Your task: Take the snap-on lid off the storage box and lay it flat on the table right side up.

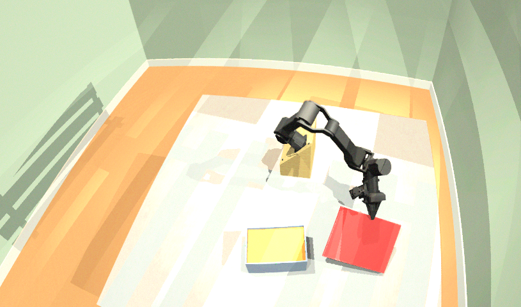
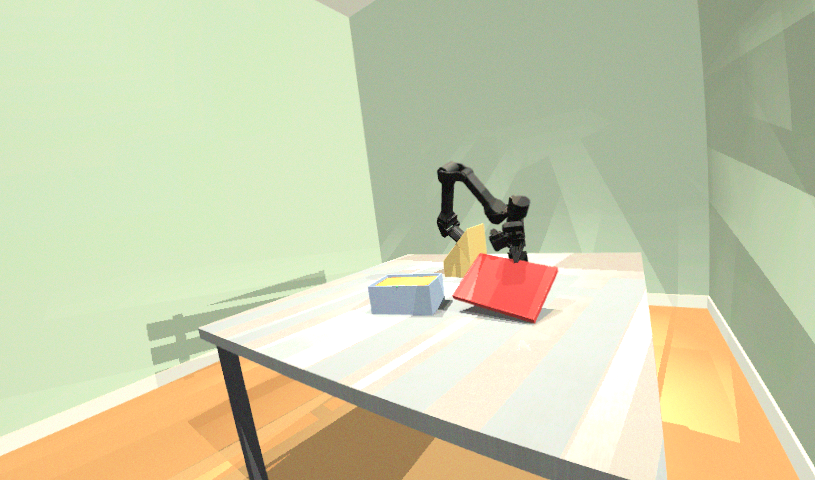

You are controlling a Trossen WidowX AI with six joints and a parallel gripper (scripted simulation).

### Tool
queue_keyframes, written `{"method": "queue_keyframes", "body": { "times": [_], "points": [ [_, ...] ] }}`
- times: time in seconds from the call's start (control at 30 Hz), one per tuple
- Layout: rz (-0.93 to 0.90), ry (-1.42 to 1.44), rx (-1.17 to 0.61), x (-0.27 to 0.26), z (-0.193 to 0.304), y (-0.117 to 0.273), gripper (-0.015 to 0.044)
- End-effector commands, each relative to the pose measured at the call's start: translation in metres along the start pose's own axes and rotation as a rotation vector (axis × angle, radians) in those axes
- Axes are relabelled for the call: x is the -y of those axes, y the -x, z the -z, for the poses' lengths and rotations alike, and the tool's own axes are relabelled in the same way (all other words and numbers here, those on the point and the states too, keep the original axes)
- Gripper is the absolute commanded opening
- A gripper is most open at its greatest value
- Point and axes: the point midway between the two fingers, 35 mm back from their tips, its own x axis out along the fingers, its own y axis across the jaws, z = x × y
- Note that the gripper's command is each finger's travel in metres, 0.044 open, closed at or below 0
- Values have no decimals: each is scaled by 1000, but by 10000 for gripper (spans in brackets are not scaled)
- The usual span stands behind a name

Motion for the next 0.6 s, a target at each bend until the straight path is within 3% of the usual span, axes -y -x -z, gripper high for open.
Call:
{"method": "queue_keyframes", "body": {
  "times": [0.0, 0.57],
  "points": [
    [34, 24, 9, 15, -6, -8, 0],
    [34, 24, 10, 26, -6, -17, 0]
  ]
}}
